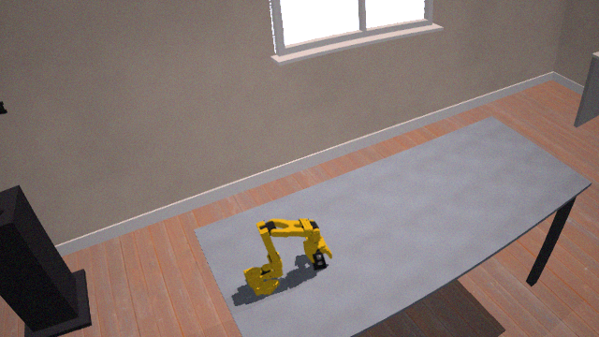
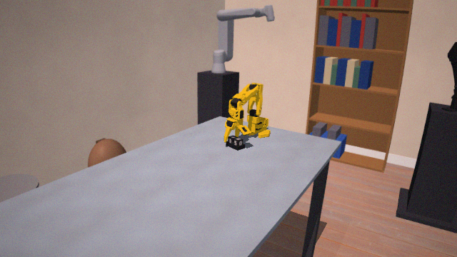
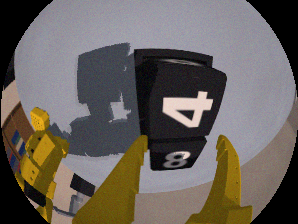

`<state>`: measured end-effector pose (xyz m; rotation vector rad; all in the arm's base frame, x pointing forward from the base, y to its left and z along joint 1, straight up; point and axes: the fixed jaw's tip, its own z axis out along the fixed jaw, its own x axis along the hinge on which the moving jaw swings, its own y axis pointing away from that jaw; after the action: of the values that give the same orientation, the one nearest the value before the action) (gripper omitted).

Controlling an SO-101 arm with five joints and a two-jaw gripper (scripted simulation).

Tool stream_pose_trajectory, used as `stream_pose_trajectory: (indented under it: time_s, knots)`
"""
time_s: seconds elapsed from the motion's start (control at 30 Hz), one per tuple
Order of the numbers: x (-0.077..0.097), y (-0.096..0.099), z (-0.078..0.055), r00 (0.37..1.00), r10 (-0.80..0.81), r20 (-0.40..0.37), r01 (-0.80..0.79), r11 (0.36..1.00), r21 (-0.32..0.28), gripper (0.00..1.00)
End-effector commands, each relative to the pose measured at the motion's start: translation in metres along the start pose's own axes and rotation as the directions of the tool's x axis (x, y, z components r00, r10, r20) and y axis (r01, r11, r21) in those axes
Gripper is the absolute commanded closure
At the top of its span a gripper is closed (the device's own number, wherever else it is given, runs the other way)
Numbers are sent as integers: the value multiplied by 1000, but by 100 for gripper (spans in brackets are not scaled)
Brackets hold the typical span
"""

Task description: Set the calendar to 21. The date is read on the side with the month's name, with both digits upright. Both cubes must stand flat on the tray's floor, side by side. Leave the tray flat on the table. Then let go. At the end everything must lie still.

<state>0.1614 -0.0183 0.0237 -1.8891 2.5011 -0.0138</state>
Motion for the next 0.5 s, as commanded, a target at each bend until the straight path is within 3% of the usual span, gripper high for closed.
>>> stream_pose_trajectory:
  time_s: [0.0, 0.47]
  knots:
    - [0, -5, -10, 1000, 10, 5, -11, 1000, 25, 64]
    - [0, -4, -51, 1000, 10, 5, -11, 1000, 25, 64]
